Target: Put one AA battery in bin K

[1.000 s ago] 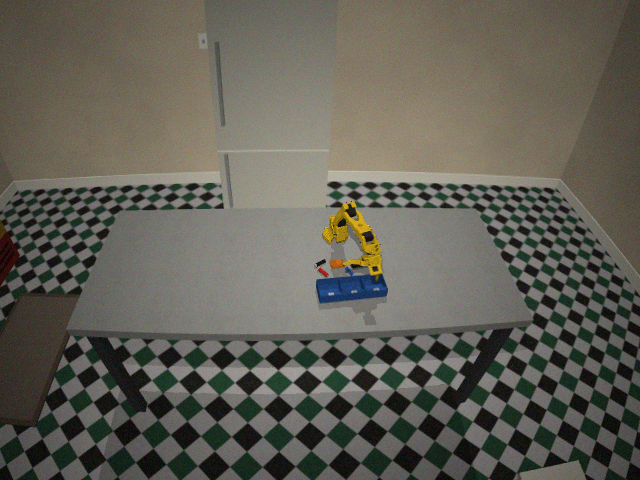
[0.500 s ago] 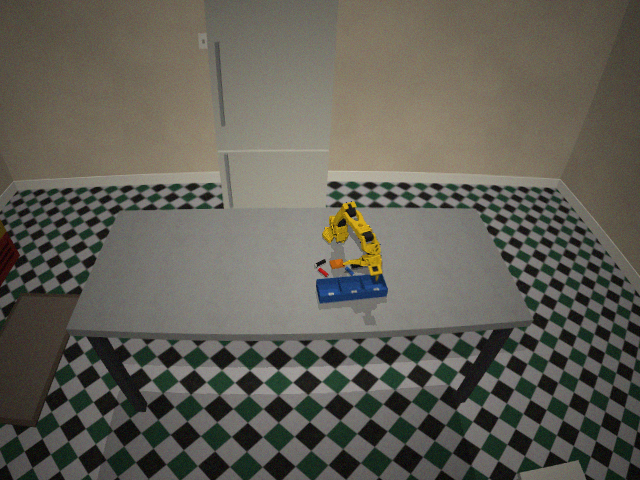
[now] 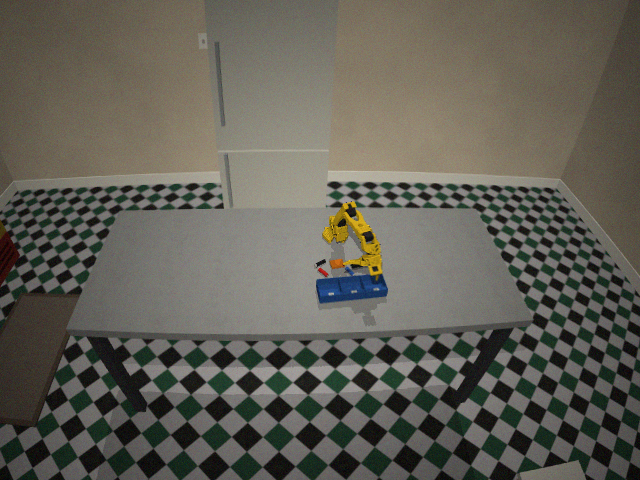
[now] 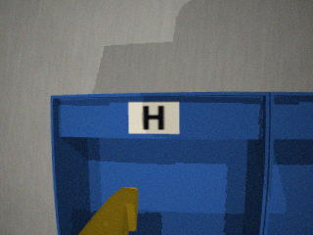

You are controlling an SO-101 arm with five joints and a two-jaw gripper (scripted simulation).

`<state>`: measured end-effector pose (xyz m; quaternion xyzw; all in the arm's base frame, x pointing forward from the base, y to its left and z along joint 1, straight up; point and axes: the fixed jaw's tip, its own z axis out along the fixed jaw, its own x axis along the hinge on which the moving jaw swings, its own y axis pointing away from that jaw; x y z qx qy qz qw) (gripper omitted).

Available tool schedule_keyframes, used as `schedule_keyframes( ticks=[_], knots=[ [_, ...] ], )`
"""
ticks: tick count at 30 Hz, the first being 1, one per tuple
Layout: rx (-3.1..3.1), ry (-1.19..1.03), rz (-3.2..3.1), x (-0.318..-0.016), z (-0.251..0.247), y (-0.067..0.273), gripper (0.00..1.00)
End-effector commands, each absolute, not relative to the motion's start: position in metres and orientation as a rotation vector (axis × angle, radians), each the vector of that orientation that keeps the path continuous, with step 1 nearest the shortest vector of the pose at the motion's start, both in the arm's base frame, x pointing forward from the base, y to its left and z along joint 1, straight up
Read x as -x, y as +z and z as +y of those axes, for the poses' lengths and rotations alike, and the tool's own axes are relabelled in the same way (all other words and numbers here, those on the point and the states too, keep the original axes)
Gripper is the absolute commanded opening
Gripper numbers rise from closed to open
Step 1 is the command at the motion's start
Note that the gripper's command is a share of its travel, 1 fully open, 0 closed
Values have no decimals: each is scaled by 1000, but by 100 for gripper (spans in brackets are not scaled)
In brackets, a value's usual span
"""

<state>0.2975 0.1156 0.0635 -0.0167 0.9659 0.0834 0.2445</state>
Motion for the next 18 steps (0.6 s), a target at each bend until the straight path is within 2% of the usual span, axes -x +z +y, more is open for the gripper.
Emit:
schedule_keyframes(
  ticks=[1, 18],
  knots=[
    [41, 261, 2573, -300, 120, 81, 100],
    [40, 275, 2538, -302, 120, 91, 100]
  ],
)
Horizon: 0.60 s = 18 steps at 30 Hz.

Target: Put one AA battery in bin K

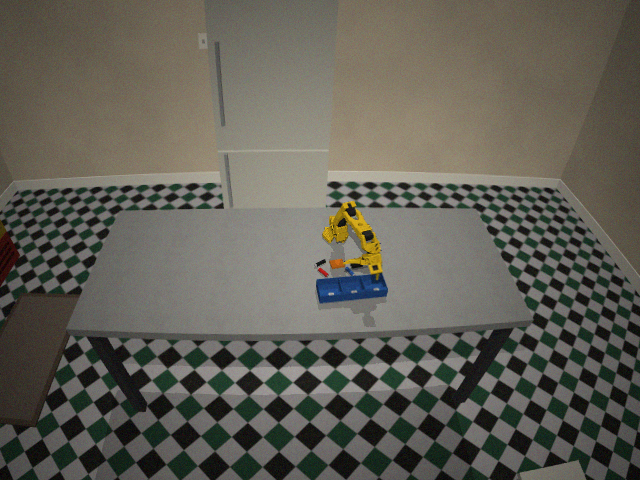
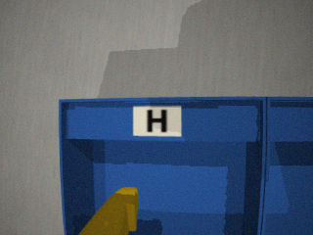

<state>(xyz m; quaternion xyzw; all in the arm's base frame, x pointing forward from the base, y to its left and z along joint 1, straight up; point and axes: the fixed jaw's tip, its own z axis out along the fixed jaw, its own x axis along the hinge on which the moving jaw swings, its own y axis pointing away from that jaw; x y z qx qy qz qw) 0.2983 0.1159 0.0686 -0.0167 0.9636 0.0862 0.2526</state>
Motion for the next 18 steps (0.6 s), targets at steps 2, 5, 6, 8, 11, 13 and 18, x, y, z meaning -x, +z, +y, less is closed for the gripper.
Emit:
schedule_keyframes(
  ticks=[2, 5, 6, 8, 11, 13, 18],
  knots=[
    [40, 282, 2517, -302, 120, 98, 100],
    [39, 296, 2479, -303, 121, 109, 100],
    [39, 301, 2465, -303, 121, 113, 100],
    [39, 301, 2465, -303, 121, 113, 100],
    [38, 315, 2426, -303, 121, 125, 100],
    [38, 323, 2402, -303, 121, 132, 100],
    [37, 335, 2365, -302, 120, 143, 100]
  ],
)
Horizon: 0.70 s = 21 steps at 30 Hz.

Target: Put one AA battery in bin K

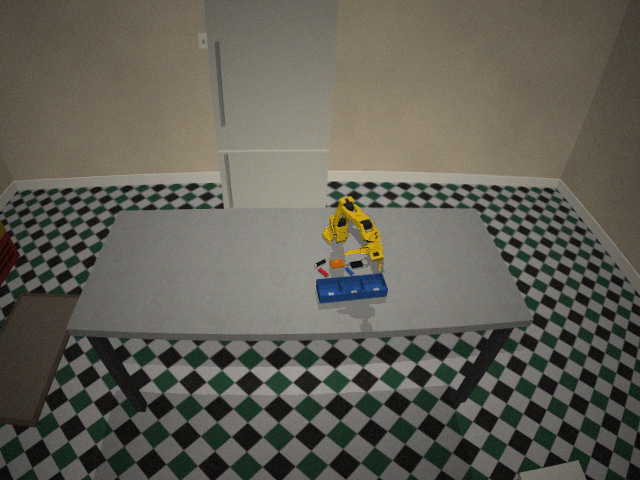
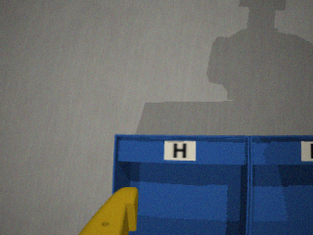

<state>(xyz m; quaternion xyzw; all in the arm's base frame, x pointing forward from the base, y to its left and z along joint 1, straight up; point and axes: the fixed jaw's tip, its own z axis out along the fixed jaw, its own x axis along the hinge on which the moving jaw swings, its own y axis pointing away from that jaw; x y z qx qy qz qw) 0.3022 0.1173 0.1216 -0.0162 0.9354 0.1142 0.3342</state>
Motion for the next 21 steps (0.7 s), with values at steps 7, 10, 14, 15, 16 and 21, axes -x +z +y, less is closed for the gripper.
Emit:
schedule_keyframes(
  ticks=[7, 10, 14, 15, 16, 21],
  knots=[
    [37, 338, 2357, -302, 120, 146, 100],
    [42, 332, 2363, -301, 120, 145, 99],
    [91, 285, 2415, -296, 114, 136, 93],
    [114, 265, 2438, -293, 111, 132, 90],
    [141, 241, 2465, -290, 108, 127, 87],
    [337, 110, 2643, -265, 89, 101, 66]
  ],
)
